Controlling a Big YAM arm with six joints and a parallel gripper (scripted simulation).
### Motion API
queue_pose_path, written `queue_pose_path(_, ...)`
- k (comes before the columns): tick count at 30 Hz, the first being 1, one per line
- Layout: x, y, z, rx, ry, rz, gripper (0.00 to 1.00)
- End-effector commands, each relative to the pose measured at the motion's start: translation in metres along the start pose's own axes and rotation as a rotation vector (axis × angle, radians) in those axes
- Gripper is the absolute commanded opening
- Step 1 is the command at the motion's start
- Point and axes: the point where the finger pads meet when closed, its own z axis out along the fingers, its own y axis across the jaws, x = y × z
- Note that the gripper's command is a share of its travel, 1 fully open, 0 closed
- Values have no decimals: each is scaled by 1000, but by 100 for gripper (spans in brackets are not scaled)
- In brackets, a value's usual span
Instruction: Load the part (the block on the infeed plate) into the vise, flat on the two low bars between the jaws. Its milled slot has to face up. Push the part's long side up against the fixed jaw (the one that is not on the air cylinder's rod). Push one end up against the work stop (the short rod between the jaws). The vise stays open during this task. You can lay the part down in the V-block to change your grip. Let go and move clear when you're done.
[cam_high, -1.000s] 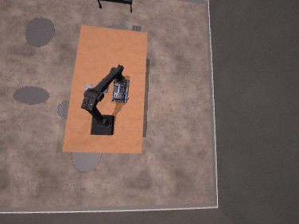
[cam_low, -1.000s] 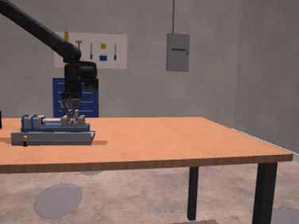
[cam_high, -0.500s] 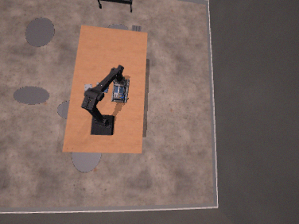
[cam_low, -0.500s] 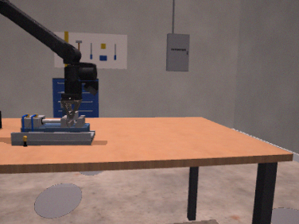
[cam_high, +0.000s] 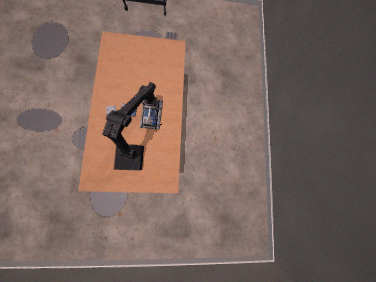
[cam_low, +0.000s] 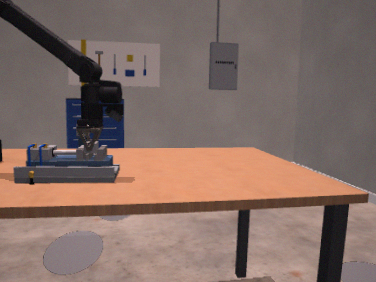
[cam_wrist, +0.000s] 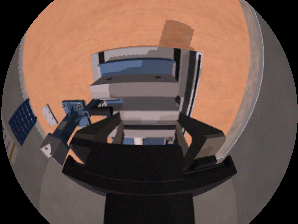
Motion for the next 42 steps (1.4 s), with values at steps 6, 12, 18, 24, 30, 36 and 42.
queue_pose_path(6, -7, -10, -2, 8, -21, 6, 0)
queue_pose_path(12, -8, -11, -3, 9, -26, 6, 0)
queue_pose_path(18, -6, -10, -1, 8, -21, 6, 0)
queue_pose_path(24, -7, -11, -2, 8, -23, 6, 0)
queue_pose_path(30, -7, -11, -3, 9, -24, 6, 0)
queue_pose_path(36, -7, -11, -3, 9, -24, 6, 0)
queue_pose_path(42, -7, -11, -3, 9, -24, 6, 0)
